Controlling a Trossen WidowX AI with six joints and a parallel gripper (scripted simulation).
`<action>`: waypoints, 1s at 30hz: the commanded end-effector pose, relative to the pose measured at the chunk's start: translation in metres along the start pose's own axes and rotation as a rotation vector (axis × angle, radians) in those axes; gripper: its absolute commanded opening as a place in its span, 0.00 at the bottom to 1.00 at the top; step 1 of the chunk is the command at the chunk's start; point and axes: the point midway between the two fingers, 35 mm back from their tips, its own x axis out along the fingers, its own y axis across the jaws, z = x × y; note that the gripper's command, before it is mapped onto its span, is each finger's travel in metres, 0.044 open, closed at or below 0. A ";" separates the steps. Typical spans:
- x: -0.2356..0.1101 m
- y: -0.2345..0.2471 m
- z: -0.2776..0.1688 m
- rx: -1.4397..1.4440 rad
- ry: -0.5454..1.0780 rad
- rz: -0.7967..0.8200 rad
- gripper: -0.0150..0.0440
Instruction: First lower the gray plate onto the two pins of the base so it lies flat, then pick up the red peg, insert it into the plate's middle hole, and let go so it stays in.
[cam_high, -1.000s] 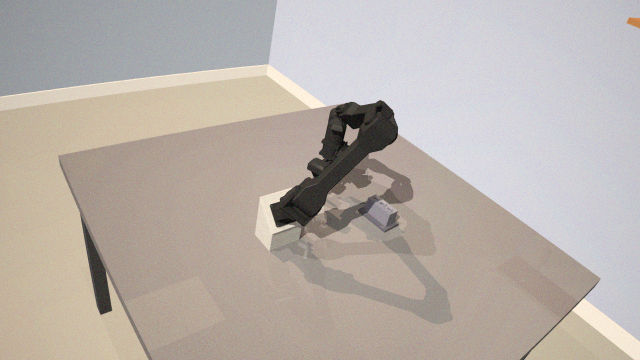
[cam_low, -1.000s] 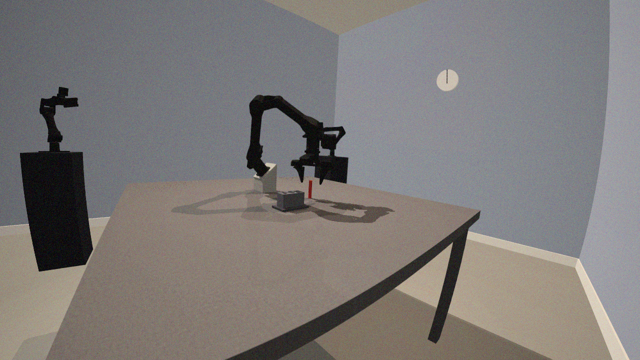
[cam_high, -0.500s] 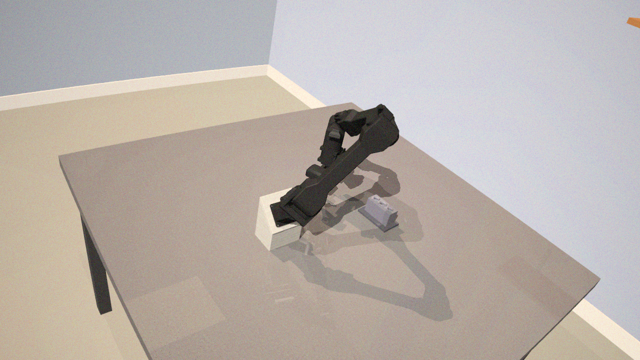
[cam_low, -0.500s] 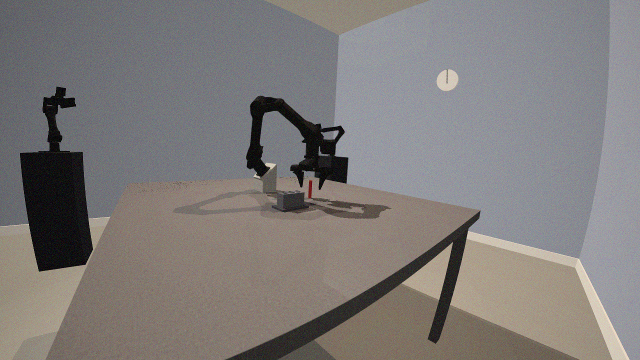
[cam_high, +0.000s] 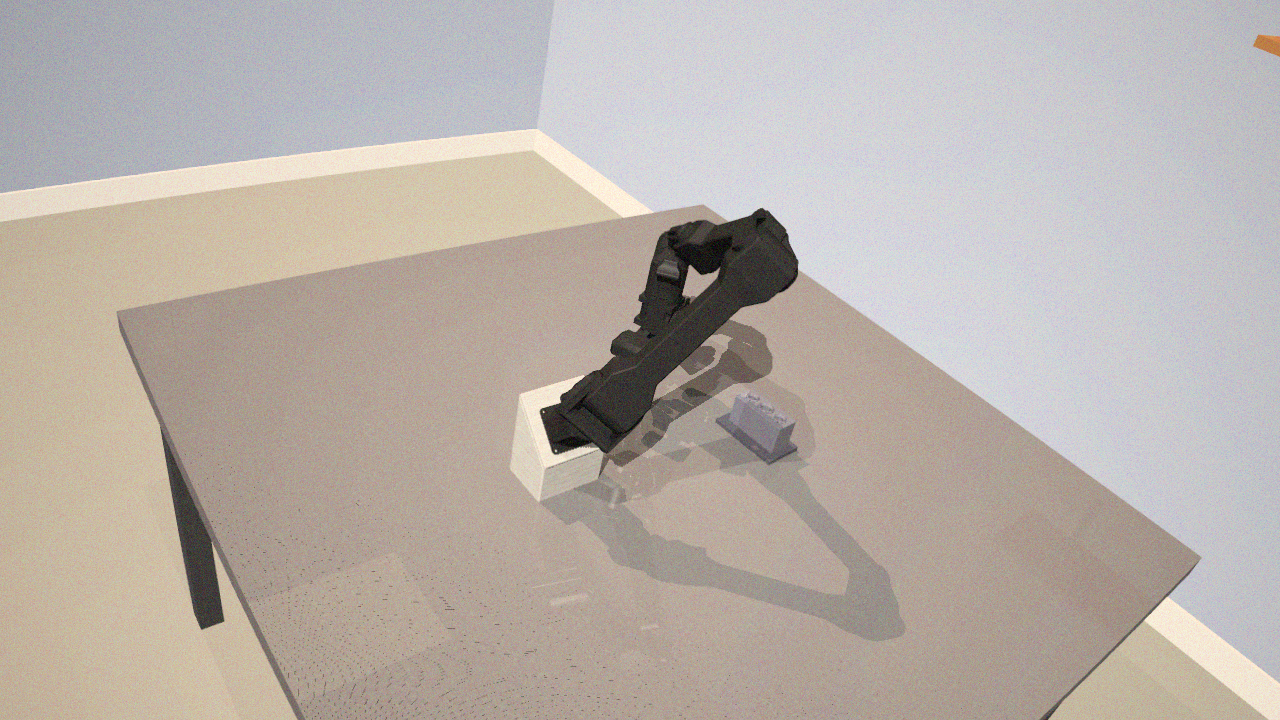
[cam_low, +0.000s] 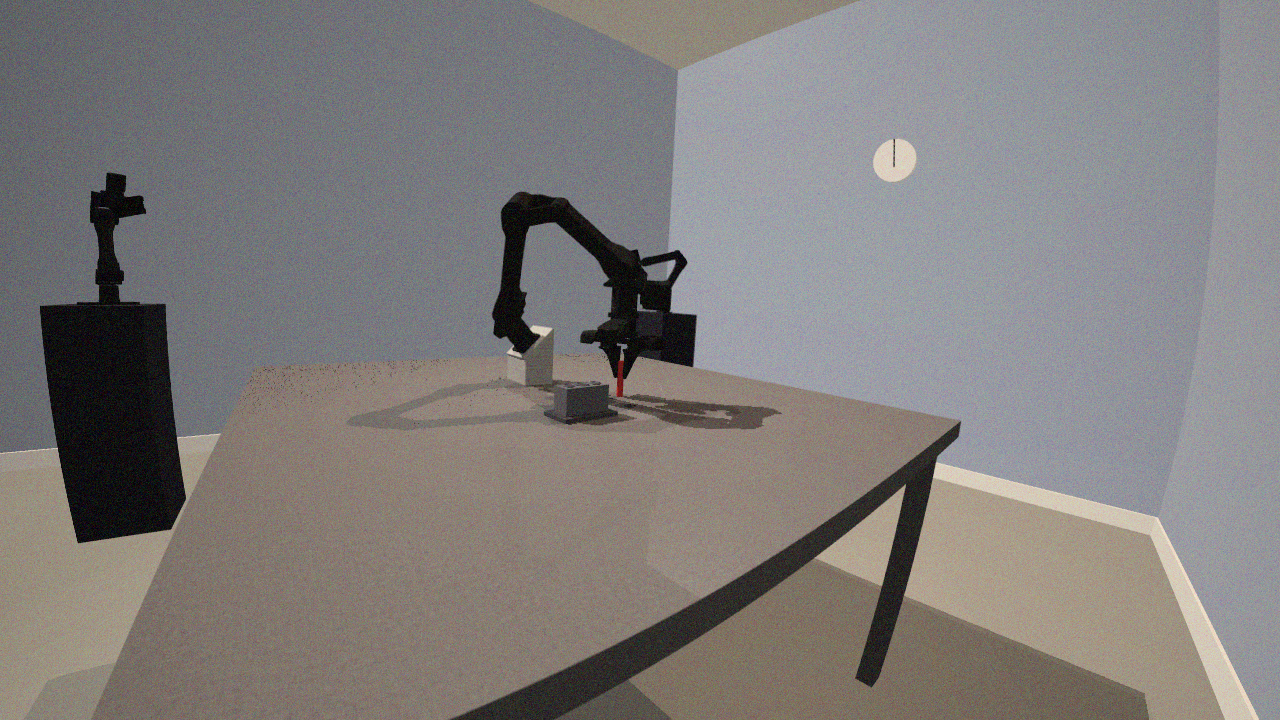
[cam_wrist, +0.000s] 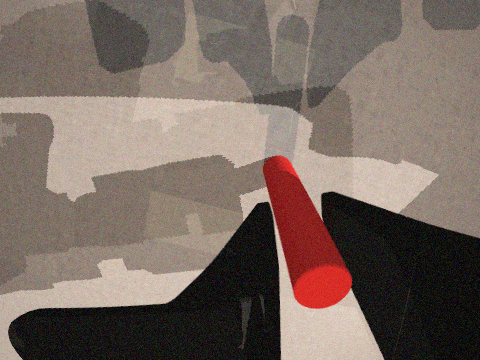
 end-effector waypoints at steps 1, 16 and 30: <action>0.000 0.000 0.000 -0.003 -0.003 0.002 0.31; -0.018 0.004 -0.001 -0.003 -0.001 0.003 0.25; -0.062 0.008 -0.003 -0.004 0.002 0.004 0.25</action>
